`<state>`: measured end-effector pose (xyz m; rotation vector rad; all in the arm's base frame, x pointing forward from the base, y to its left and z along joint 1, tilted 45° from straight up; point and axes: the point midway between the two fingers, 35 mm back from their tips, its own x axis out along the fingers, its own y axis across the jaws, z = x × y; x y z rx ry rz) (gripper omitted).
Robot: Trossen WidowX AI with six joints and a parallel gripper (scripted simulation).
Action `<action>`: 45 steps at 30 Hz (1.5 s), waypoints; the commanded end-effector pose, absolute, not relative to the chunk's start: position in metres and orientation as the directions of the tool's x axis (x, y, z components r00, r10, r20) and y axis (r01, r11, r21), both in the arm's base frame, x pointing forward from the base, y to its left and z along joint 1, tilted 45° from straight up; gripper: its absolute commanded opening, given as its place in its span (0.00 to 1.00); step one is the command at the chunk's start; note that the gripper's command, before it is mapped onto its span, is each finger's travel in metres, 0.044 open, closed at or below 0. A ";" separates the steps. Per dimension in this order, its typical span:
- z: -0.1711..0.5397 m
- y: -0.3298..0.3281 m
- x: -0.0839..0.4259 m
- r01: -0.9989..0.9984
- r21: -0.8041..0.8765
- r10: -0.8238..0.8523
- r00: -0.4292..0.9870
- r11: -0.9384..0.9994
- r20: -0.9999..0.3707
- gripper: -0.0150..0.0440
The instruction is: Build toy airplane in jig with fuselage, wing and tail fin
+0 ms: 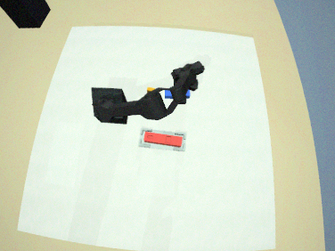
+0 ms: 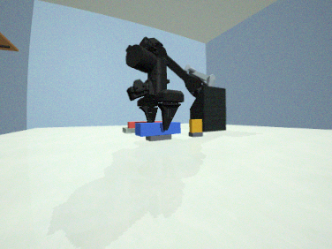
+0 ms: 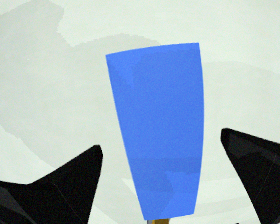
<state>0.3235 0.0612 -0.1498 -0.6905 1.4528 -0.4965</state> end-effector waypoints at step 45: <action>-0.108 0.110 0.327 -0.118 -0.679 -0.672 0.099 0.724 -0.734 0.25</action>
